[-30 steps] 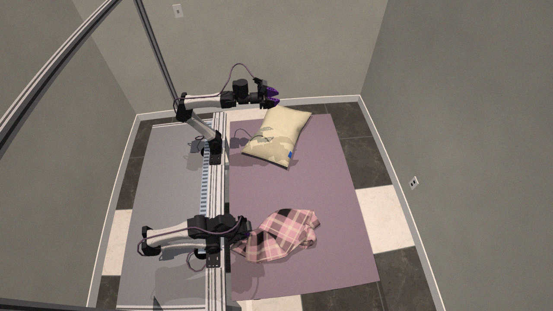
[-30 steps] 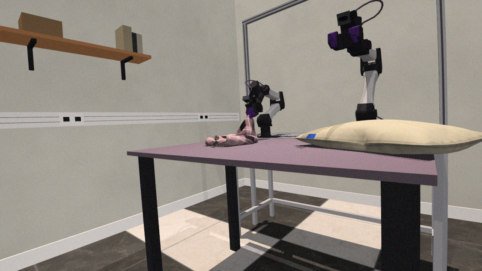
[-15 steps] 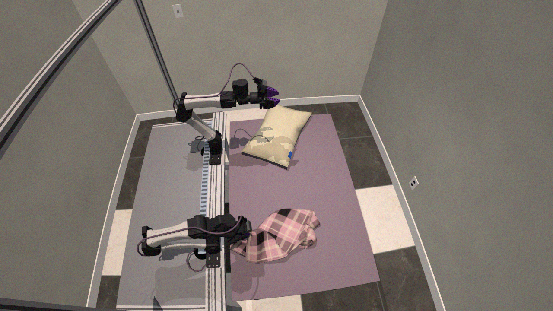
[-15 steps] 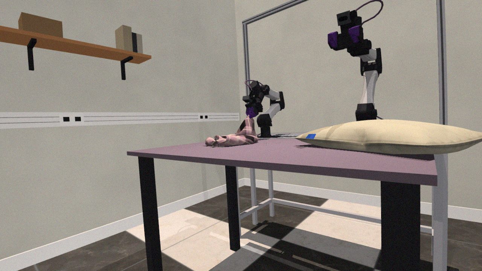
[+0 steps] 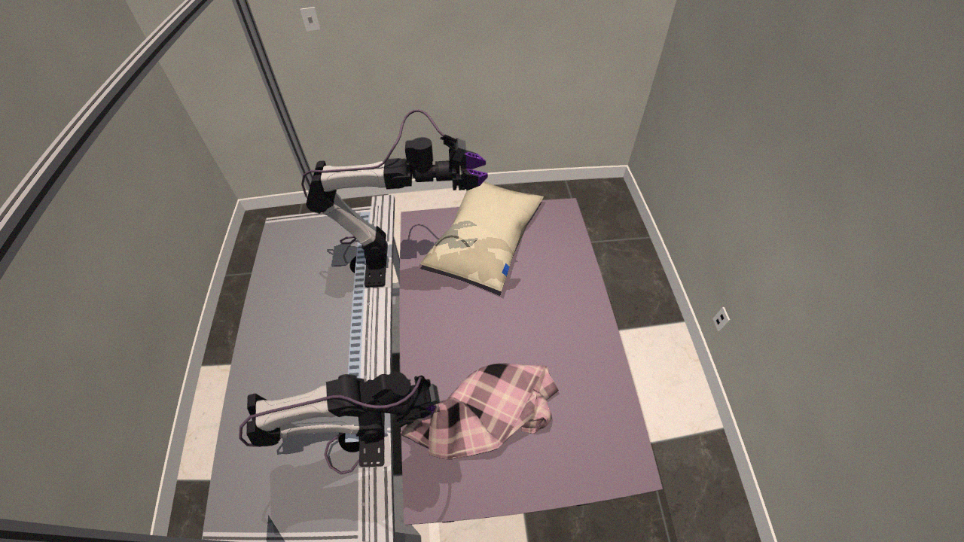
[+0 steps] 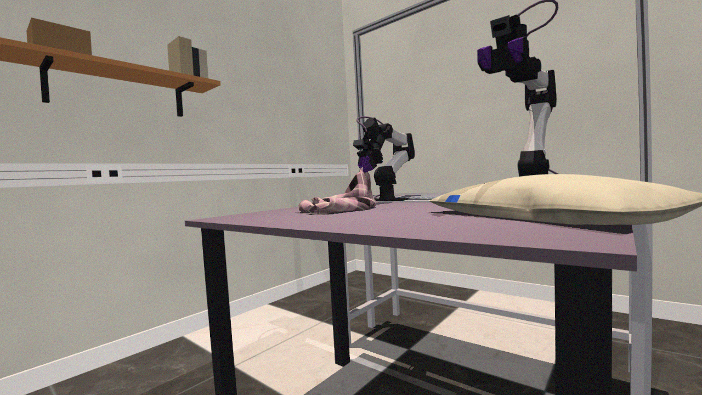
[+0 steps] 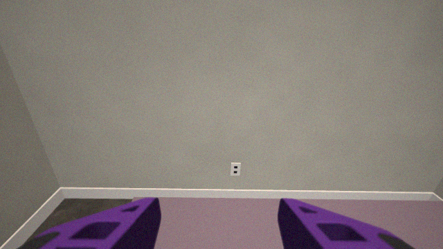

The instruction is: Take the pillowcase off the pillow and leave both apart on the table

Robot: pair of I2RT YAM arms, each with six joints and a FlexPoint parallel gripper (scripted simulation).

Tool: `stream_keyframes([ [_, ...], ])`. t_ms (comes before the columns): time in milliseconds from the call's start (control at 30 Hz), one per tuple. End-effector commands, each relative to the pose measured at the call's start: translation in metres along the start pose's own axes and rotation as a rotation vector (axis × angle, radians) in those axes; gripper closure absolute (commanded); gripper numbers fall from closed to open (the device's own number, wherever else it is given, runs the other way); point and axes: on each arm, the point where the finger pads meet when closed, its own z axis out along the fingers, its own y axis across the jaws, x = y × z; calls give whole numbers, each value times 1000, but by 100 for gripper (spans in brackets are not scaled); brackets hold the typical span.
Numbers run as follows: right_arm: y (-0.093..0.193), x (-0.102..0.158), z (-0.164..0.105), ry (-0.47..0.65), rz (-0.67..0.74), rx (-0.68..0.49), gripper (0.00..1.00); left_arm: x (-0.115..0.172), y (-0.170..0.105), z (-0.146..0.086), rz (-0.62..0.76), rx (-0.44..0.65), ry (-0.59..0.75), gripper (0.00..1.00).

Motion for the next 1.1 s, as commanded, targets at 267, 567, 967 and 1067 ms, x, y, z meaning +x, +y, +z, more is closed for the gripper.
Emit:
stream_keyframes([
  [267, 2, 0, -1, 4, -6, -12, 93, 3, -3, 0, -5, 14, 0, 40],
  [567, 2, 0, -1, 4, -6, -12, 93, 3, -3, 0, -5, 14, 0, 40],
  [967, 2, 0, -1, 4, -6, -12, 40, 3, -3, 0, -5, 14, 0, 40],
  [1067, 2, 0, -1, 4, -6, -12, 40, 3, -3, 0, -5, 14, 0, 40],
])
